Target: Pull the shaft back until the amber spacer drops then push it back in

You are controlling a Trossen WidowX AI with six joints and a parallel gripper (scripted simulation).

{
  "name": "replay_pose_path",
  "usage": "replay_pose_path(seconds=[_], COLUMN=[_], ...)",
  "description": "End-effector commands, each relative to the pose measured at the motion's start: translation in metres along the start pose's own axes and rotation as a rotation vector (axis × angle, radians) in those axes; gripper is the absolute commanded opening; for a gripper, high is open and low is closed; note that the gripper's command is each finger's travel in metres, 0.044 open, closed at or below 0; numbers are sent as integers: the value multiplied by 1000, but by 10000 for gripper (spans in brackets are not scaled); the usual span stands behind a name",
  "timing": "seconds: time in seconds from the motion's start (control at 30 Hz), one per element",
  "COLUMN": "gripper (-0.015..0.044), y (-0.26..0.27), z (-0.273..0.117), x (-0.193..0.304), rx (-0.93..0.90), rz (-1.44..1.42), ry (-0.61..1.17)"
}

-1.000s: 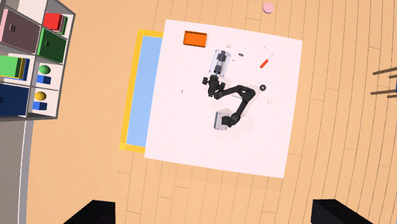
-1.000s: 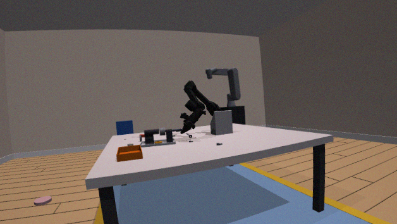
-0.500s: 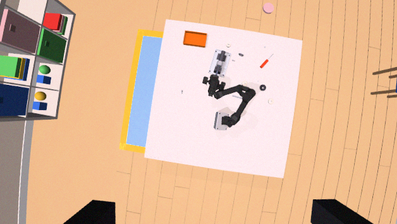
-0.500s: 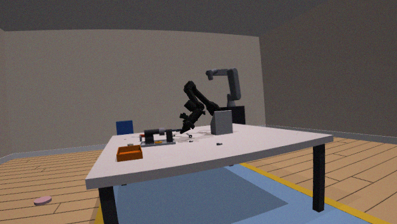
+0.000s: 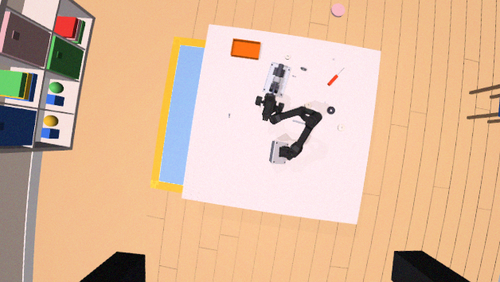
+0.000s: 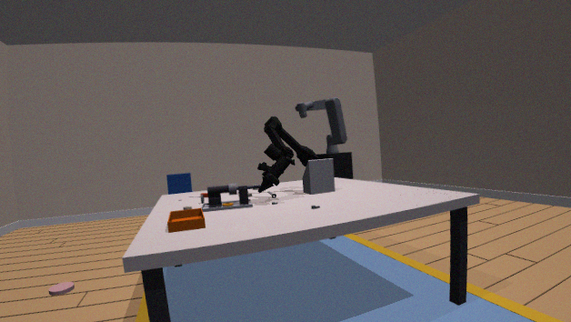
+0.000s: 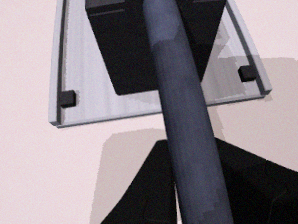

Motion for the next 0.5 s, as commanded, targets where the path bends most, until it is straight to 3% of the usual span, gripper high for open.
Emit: replay_pose_path(seconds=[0.0, 0.47], gripper=[0, 0], y=[0, 0], z=[3, 5], x=[-5, -8], rx=[-3, -3], rz=[8, 8], ry=[-5, -5])
Point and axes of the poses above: the point midway between the two fingers, 35 mm back from their tips, its own z axis out along the fingers, its own y axis across the jaws, x = y × z, the point moved 4 cm from there along -z, back along the fingers, and after that the axes turned 6 degrees about -z, right-handed, at the moved point
